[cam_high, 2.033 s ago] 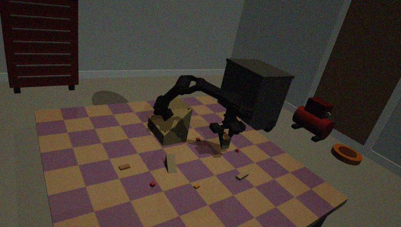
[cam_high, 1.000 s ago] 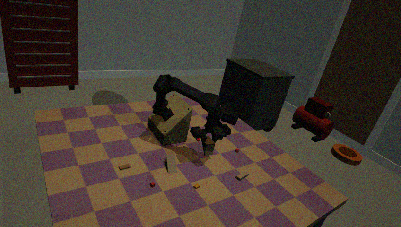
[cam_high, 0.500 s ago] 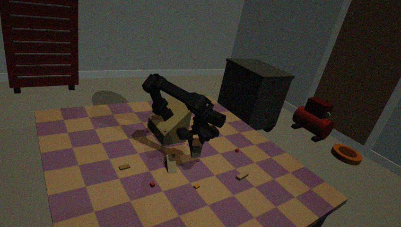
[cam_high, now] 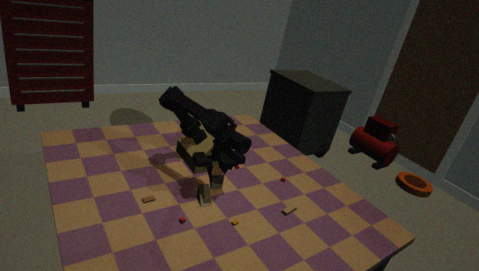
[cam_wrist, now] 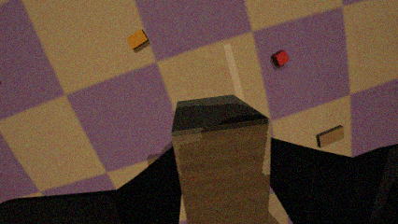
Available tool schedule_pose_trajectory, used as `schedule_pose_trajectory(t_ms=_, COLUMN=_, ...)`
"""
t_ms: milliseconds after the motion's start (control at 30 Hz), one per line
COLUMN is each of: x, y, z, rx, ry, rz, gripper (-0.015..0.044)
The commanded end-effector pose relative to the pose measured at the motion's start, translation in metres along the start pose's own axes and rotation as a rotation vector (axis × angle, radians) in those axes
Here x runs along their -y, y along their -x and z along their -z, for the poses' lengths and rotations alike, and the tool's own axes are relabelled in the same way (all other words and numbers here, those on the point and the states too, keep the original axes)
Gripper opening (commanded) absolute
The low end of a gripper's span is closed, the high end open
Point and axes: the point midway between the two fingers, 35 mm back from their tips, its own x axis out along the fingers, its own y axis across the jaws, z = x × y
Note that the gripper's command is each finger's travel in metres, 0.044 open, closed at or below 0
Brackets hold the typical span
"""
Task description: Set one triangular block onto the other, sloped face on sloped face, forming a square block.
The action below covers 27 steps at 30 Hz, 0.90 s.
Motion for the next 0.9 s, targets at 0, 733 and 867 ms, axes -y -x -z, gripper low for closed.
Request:
schedule_pose_trajectory(t_ms=0, x=0.006, y=0.001, z=-0.001, rx=0.004, ry=0.011, rz=0.006, gripper=0.0)
schedule_pose_trajectory(t_ms=733, x=0.009, y=-0.055, z=0.012, rx=0.004, ry=0.011, rz=0.007, gripper=0.0)
schedule_pose_trajectory(t_ms=867, x=0.009, y=-0.067, z=0.018, rx=0.004, ry=0.011, rz=0.009, gripper=0.0)
